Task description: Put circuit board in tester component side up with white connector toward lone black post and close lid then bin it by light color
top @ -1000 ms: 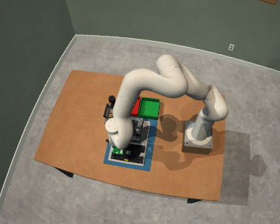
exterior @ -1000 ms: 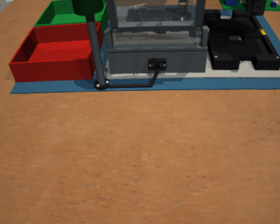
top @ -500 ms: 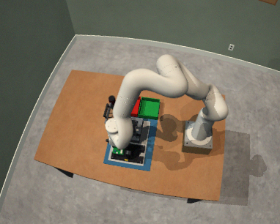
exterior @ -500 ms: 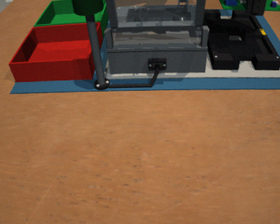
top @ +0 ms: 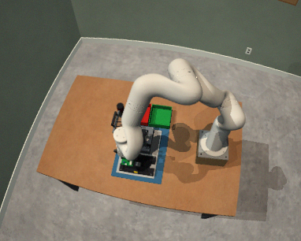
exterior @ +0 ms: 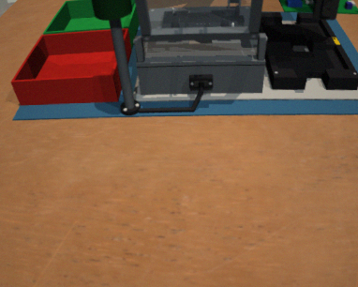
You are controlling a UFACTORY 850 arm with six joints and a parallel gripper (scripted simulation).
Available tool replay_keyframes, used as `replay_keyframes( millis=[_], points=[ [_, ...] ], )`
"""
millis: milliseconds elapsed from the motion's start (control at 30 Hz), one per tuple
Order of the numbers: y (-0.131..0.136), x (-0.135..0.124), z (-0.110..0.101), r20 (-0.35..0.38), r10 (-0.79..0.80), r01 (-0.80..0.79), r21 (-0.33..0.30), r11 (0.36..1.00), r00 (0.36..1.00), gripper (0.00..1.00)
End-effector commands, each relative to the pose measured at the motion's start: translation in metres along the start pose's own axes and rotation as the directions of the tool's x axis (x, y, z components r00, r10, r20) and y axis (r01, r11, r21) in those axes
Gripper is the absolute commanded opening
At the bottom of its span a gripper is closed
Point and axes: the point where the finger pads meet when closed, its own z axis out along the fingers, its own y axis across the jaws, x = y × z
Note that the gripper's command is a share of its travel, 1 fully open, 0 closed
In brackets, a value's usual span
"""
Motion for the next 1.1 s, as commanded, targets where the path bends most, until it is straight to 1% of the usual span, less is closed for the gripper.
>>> replay_keyframes(
  millis=[0,233,600,667,1067],
  points=[
    [0.000,0.003,-0.001,0.001,0.000,0.000,0.002,1.000,1.000,0.79],
    [0.001,0.008,-0.001,0.001,0.000,0.000,0.002,1.000,1.000,0.79],
    [0.007,0.031,-0.003,0.001,0.000,0.000,0.002,1.000,1.000,0.79],
    [0.007,0.031,-0.003,0.001,0.000,0.000,0.002,1.000,1.000,0.79],
    [0.017,0.071,-0.006,0.001,0.000,0.000,0.002,1.000,1.000,0.79]
  ],
)
